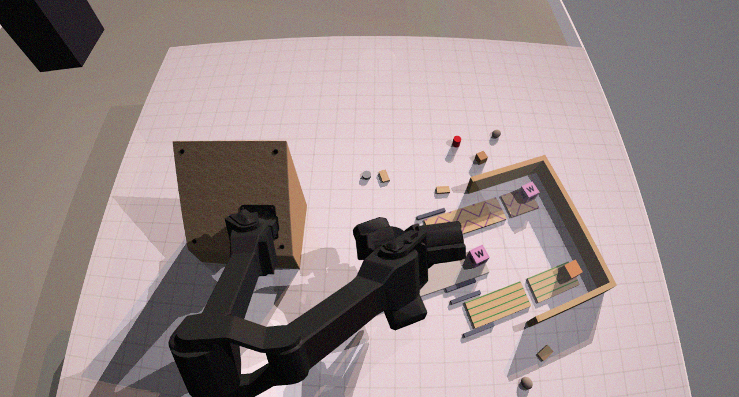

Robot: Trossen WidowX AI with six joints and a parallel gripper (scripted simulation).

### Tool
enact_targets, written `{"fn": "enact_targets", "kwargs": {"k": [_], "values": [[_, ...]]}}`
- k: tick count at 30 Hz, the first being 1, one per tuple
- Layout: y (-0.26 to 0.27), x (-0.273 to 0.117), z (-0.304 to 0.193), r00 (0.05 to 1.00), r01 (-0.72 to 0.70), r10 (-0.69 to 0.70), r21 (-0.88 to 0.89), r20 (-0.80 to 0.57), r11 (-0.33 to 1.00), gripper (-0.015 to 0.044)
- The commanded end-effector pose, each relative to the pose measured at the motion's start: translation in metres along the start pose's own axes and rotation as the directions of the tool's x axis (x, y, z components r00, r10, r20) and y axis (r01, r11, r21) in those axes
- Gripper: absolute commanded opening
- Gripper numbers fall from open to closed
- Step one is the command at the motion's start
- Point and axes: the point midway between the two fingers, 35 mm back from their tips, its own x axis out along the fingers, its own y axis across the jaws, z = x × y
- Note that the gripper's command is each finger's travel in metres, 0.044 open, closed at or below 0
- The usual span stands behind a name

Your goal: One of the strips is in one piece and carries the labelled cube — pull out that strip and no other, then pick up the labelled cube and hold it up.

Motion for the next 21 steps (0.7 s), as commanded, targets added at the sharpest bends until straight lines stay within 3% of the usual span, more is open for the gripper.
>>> {"fn": "enact_targets", "kwargs": {"k": [1,10,21], "values": [[0.000,-0.001,0.015,1.000,0.000,0.000,-0.040,-0.003,0.999,0.0210],[-0.003,-0.005,0.045,1.000,0.000,0.000,-0.039,-0.002,0.999,0.0440],[-0.008,-0.010,0.082,1.000,0.000,0.000,-0.038,-0.001,0.999,0.0440]]}}
